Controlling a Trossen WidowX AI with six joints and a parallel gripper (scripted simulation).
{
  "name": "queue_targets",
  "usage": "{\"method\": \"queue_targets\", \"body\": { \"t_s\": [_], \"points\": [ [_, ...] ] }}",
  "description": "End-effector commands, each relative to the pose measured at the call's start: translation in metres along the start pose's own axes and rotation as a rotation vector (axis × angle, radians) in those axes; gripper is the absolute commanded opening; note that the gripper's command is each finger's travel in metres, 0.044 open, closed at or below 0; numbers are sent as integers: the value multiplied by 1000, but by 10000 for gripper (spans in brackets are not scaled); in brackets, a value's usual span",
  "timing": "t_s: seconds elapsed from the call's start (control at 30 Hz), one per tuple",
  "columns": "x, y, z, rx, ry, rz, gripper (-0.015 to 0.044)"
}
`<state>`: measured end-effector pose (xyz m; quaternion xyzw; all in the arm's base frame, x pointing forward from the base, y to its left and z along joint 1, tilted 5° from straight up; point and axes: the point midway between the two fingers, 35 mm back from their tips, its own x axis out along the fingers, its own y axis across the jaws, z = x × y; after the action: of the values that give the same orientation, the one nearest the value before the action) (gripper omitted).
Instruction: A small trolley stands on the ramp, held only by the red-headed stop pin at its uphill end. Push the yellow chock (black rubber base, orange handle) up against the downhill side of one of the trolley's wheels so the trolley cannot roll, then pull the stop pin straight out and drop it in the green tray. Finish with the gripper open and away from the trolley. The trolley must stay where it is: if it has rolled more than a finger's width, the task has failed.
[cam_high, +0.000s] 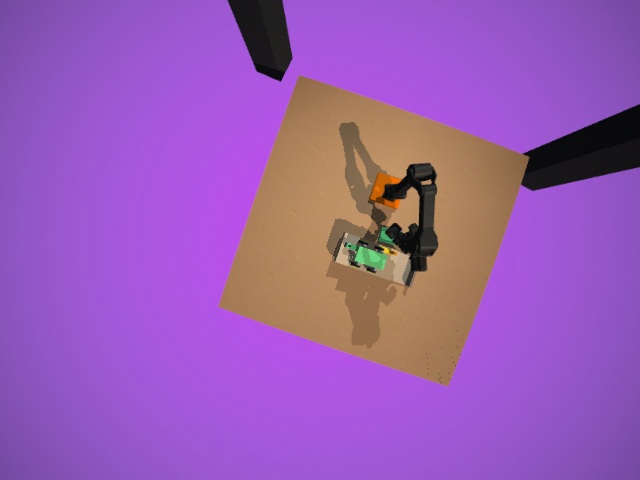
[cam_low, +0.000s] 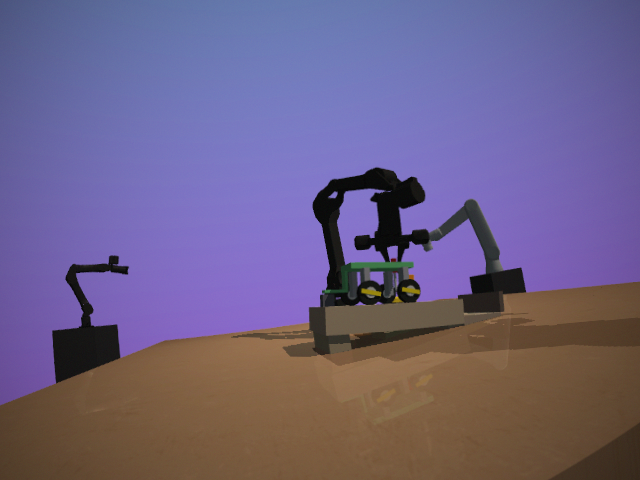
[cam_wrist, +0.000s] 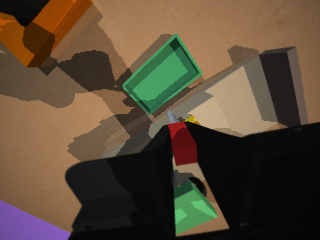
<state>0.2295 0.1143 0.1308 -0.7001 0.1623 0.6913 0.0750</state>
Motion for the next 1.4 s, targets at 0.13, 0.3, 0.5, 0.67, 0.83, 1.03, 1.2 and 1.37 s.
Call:
{"method": "queue_targets", "body": {
  "t_s": [0.13,0.3,0.5,0.67,0.83,1.03,1.2,1.37],
  "points": [
    [-1,1,-1,-236,-27,-41,0],
    [-1,1,-2,-389,-39,-68,0],
    [-1,2,-2,-466,-44,-83,0],
    [0,2,-1,-472,-45,-84,0],
    [9,7,12,-507,-50,-89,0],
    [18,13,24,-531,-54,-92,0],
    [20,13,25,-531,-60,-107,0],
    [33,9,27,-528,-90,-205,0]
  ]
}}
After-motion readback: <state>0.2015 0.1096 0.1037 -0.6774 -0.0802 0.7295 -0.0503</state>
